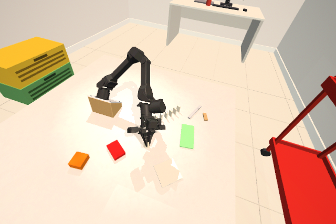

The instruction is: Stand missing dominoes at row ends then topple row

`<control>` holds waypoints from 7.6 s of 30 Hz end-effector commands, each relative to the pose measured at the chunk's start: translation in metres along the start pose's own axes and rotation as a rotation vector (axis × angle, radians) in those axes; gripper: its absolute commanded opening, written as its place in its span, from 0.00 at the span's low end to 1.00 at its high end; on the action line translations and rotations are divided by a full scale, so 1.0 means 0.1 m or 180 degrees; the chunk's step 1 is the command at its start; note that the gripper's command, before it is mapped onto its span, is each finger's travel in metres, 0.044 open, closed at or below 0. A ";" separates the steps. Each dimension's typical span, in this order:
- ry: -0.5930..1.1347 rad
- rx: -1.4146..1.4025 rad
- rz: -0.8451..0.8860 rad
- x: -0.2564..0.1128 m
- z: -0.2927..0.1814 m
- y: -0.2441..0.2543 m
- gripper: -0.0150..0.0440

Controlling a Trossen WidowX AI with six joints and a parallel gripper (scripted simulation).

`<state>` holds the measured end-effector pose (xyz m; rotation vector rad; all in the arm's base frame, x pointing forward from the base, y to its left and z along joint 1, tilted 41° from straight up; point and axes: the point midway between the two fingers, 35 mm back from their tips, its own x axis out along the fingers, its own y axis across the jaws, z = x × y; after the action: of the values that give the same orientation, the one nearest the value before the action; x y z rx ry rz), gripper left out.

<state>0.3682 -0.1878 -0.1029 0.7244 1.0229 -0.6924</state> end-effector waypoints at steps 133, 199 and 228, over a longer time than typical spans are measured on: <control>-0.1833 0.0588 0.0400 -0.38 -0.51 0.19 1.00; 0.1376 -0.4396 0.2803 -0.14 -0.52 0.25 1.00; 0.1376 -0.4395 0.2807 -0.02 -0.67 0.31 0.51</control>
<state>0.3583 -0.1161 -0.1174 0.0002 1.1435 0.9551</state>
